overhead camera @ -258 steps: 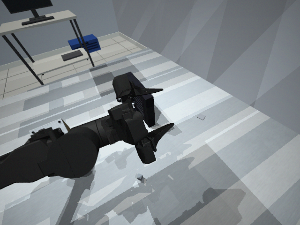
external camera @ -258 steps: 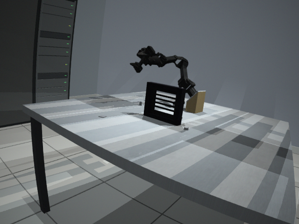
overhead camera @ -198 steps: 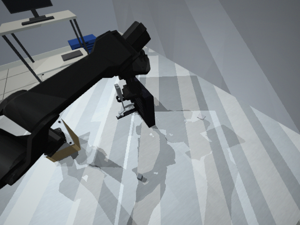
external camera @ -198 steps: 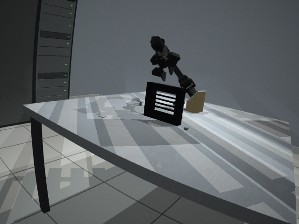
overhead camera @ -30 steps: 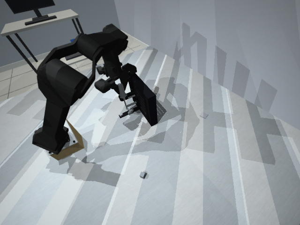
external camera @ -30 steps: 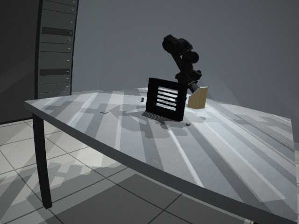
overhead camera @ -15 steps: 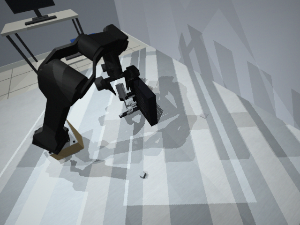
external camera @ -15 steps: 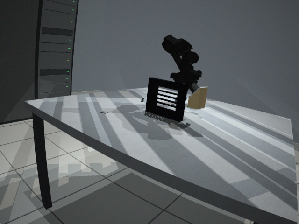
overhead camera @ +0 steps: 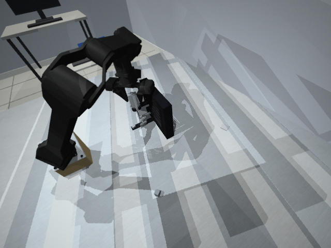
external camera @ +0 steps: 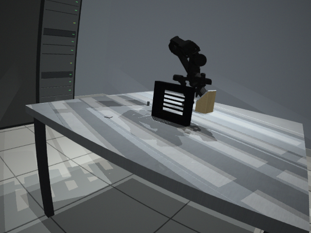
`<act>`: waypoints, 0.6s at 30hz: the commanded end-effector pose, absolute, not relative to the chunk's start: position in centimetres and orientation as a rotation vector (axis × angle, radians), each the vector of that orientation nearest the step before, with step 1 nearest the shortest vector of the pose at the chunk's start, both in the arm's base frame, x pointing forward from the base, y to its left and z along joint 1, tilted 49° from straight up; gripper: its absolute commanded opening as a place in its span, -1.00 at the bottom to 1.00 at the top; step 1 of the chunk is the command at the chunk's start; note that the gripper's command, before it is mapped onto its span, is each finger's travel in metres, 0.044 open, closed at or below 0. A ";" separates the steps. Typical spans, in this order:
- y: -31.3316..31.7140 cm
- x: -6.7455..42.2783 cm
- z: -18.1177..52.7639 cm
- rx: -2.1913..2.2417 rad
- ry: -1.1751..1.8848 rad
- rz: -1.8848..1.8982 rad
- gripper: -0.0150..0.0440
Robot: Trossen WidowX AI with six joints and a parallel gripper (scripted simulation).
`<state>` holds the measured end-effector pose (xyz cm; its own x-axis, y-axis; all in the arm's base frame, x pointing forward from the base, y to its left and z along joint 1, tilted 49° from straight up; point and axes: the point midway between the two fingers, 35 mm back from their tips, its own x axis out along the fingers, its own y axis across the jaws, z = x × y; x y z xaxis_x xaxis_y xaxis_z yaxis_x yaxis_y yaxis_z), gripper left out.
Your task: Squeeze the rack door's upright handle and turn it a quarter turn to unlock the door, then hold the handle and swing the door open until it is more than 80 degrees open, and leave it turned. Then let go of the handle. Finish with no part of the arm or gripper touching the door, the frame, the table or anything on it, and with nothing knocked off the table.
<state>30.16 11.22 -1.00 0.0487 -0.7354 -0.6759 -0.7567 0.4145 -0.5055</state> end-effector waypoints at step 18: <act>11.1 30.1 -1.0 -0.496 1.337 -0.768 0.49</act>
<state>30.15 11.22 -1.00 0.0486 -0.7355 -0.6758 0.0282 0.6774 -0.7351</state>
